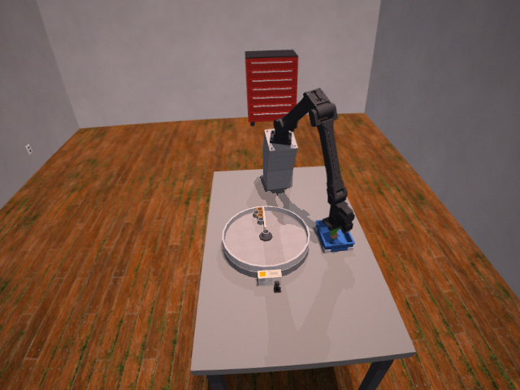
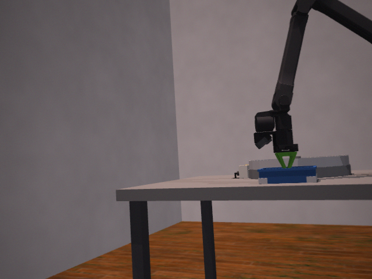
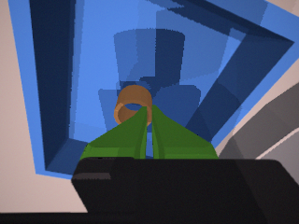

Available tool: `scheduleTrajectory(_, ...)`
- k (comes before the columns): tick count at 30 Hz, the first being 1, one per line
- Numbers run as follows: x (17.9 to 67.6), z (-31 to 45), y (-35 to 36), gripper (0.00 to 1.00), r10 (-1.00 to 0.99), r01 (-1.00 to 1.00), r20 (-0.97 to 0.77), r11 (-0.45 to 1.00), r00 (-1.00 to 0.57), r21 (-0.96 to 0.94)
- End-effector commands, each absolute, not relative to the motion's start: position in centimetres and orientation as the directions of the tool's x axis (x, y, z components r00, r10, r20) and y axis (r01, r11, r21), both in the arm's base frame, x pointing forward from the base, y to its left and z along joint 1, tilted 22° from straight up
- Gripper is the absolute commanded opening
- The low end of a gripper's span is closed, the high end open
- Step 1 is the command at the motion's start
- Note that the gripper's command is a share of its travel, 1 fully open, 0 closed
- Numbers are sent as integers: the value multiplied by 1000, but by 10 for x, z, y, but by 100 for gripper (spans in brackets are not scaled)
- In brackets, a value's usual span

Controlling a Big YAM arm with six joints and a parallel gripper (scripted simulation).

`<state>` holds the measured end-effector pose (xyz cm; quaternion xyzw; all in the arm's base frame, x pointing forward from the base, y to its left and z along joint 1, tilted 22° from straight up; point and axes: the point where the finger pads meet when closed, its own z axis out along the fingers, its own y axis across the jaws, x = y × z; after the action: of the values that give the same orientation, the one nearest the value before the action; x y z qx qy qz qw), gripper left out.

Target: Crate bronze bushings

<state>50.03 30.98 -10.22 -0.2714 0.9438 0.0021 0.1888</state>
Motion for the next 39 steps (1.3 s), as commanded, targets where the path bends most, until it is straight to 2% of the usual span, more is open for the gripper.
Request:
scheduleTrajectory(1,514,-95,310,0,-507,-512,-383,853,-772,-99)
scheduleTrajectory(39,516,-99,311,0,-507,-512,-383,853,-772,-99)
